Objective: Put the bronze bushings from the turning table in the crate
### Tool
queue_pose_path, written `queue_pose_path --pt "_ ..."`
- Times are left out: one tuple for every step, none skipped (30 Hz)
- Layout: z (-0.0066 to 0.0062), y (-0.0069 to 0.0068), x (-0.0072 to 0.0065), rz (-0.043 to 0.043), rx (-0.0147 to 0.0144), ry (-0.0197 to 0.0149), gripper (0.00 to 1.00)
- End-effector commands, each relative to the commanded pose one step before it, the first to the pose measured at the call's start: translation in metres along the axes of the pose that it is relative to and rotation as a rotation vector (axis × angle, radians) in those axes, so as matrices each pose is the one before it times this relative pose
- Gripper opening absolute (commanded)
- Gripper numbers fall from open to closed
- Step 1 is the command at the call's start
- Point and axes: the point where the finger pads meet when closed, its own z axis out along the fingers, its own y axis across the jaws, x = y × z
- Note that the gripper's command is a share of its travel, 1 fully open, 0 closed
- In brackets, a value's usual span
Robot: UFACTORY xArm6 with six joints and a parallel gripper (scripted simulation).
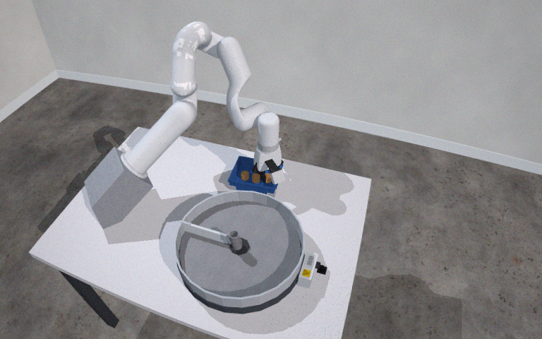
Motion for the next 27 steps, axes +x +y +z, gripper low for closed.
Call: queue_pose_path --pt "-0.00032 -0.00101 0.00026 -0.00094 0.00206 0.00121 0.0" --pt "0.0 0.0 0.0 0.0 0.0 0.0 0.0" --pt "0.0 0.0 0.0 0.0 0.0 0.0 0.0" --pt "0.0 0.0 0.0 0.0 0.0 0.0 0.0" --pt "0.0 0.0 0.0 0.0 0.0 0.0 0.0" --pt "0.0 0.0 0.0 0.0 0.0 0.0 0.0" --pt "0.0 0.0 0.0 0.0 0.0 0.0 0.0" --pt "0.00002 0.0 0.0 0.0 0.0 0.0 0.0" --pt "0.00004 0.0 0.0 0.0 0.0 0.0 0.0" --pt "0.00007 0.0 0.0 0.0 0.0 0.0 0.0" --pt "0.00011 0.0 0.0 0.0 0.0 0.0 0.0" --pt "0.00014 0.0 0.0 0.0 0.0 0.0 0.0" --pt "0.00018 0.0 0.0 0.0 0.0 0.0 0.0" --pt "0.00022 0.0 0.0 0.0 0.0 0.0 0.0" --pt "0.00026 0.0 0.0 0.0 0.0 0.0 0.0" --pt "0.00029 0.00001 -0.00001 0.0 0.0 0.0 0.0" --pt "0.0 0.0 0.0 0.0 0.0 0.0 0.0" --pt "0.0 0.0 0.0 0.0 0.0 0.0 0.0" --pt "0.00032 0.00001 -0.00001 0.0 0.0 0.0 0.0" --pt "0.00034 0.00001 -0.00001 0.0 0.0 0.0 0.0" --pt "0.00035 0.00001 -0.00001 0.0 -0.00001 0.0 0.0" --pt "0.00036 0.00001 -0.00001 0.0 -0.00001 0.00001 0.0" --pt "0.00037 0.0 -0.00001 0.0 0.00001 0.0 0.0" --pt "0.00036 0.00001 -0.00001 0.0 0.00001 0.0 0.0" --pt "0.00035 0.00001 -0.00001 0.0 0.0 0.0 0.0" --pt "0.00032 0.00001 -0.00001 0.0 0.0 0.0 0.0" --pt "0.0003 0.00001 -0.00001 0.0 0.0 0.0 0.0"
